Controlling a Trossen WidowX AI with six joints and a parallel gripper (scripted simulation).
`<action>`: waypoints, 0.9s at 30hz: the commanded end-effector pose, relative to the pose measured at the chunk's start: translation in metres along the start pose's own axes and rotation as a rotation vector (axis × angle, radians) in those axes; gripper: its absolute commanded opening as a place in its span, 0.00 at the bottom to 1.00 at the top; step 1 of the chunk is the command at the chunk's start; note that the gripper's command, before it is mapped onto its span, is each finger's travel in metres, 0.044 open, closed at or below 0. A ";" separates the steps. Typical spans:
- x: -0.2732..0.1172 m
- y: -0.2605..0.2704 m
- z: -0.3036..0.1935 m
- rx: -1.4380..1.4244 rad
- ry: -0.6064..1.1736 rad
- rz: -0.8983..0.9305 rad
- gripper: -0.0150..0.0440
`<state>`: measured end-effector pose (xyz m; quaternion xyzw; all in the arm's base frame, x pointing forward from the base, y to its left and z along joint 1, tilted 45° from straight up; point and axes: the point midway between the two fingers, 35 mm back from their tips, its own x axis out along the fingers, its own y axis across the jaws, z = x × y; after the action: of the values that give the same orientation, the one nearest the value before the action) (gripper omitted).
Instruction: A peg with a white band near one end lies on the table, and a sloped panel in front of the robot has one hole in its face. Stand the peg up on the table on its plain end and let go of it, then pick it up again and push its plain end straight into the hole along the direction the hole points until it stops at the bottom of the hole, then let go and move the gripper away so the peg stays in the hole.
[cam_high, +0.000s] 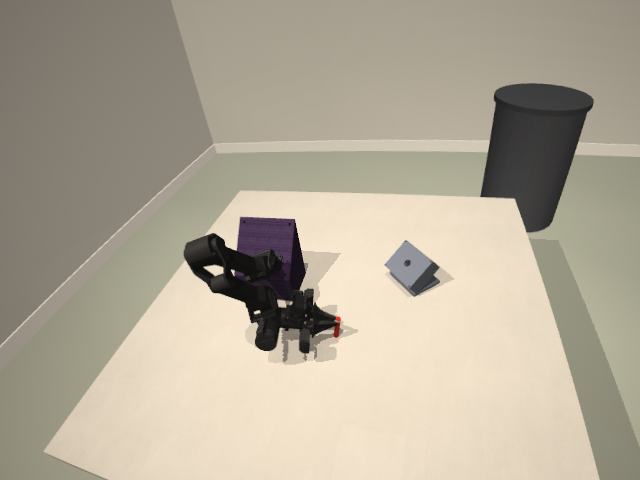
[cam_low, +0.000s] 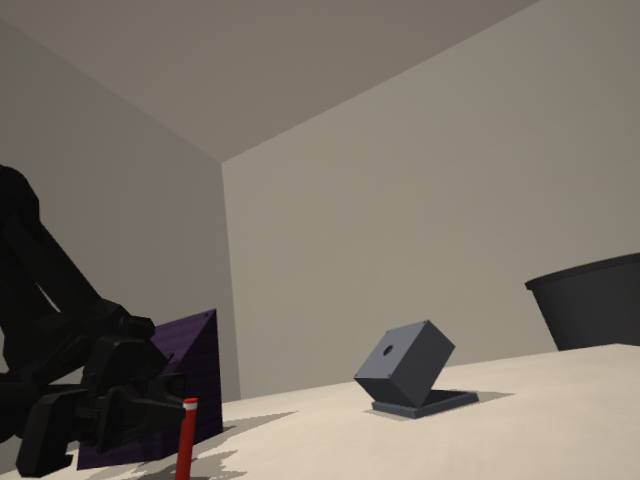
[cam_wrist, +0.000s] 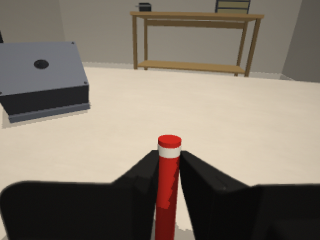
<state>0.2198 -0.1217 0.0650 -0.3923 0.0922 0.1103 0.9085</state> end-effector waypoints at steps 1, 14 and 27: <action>-0.001 0.000 -0.002 0.000 0.001 0.000 0.34; -0.003 0.001 -0.004 -0.008 -0.022 0.004 0.34; -0.004 0.001 -0.005 -0.017 -0.047 0.009 0.34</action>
<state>0.2158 -0.1232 0.0634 -0.3973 0.0705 0.1253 0.9064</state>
